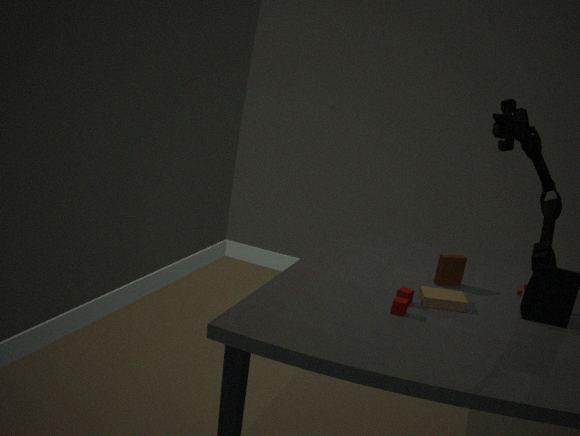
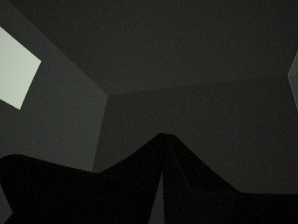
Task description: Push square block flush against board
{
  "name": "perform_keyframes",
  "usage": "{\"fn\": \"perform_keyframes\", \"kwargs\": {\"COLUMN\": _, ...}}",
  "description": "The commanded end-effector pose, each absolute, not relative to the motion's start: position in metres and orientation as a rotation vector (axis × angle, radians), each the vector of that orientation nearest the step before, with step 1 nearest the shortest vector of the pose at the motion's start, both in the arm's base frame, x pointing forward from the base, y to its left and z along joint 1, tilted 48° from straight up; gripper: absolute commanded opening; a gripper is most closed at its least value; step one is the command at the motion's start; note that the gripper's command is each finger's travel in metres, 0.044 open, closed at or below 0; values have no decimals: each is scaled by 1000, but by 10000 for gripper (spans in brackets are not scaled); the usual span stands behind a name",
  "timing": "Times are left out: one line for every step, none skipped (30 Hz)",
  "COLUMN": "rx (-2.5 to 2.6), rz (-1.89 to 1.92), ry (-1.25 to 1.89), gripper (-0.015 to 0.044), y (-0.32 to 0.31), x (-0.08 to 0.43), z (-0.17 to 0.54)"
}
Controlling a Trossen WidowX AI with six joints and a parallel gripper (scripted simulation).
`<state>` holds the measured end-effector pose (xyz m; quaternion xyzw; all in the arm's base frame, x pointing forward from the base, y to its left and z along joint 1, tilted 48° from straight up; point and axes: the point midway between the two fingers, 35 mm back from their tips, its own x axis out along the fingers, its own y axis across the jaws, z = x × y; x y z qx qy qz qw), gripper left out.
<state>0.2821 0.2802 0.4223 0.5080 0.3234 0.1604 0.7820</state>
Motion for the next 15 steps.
{"fn": "perform_keyframes", "kwargs": {"rx": 1044, "rz": 217, "ry": 702, "gripper": 0, "y": 268, "x": 305, "z": 394}}
{"fn": "perform_keyframes", "kwargs": {"rx": 1033, "rz": 185, "ry": 703, "gripper": 0, "y": 264, "x": 311, "z": 387}}
{"fn": "perform_keyframes", "kwargs": {"rx": 1021, "rz": 153, "ry": 704, "gripper": 0, "y": 259, "x": 316, "z": 381}}
{"fn": "perform_keyframes", "kwargs": {"rx": 1010, "rz": 122, "ry": 705, "gripper": 0, "y": 255, "x": 321, "z": 374}}
{"fn": "perform_keyframes", "kwargs": {"rx": 998, "rz": 90, "ry": 706, "gripper": 0, "y": 251, "x": 326, "z": 368}}
{"fn": "perform_keyframes", "kwargs": {"rx": 987, "rz": 59, "ry": 707, "gripper": 0, "y": 246, "x": 331, "z": 362}}
{"fn": "perform_keyframes", "kwargs": {"rx": 974, "rz": 26, "ry": 708, "gripper": 0, "y": 241, "x": 335, "z": 355}}
{"fn": "perform_keyframes", "kwargs": {"rx": 961, "rz": -8, "ry": 710, "gripper": 0, "y": 236, "x": 340, "z": 349}}
{"fn": "perform_keyframes", "kwargs": {"rx": 948, "rz": -41, "ry": 711, "gripper": 0, "y": 231, "x": 344, "z": 342}}
{"fn": "perform_keyframes", "kwargs": {"rx": 934, "rz": -74, "ry": 713, "gripper": 0, "y": 225, "x": 348, "z": 336}}
{"fn": "perform_keyframes", "kwargs": {"rx": 920, "rz": -107, "ry": 714, "gripper": 0, "y": 220, "x": 352, "z": 330}}
{"fn": "perform_keyframes", "kwargs": {"rx": 906, "rz": -140, "ry": 716, "gripper": 0, "y": 214, "x": 356, "z": 324}}
{"fn": "perform_keyframes", "kwargs": {"rx": 892, "rz": -173, "ry": 718, "gripper": 0, "y": 208, "x": 359, "z": 318}}
{"fn": "perform_keyframes", "kwargs": {"rx": 878, "rz": -205, "ry": 720, "gripper": 0, "y": 202, "x": 362, "z": 312}}
{"fn": "perform_keyframes", "kwargs": {"rx": 863, "rz": -238, "ry": 722, "gripper": 0, "y": 196, "x": 365, "z": 306}}
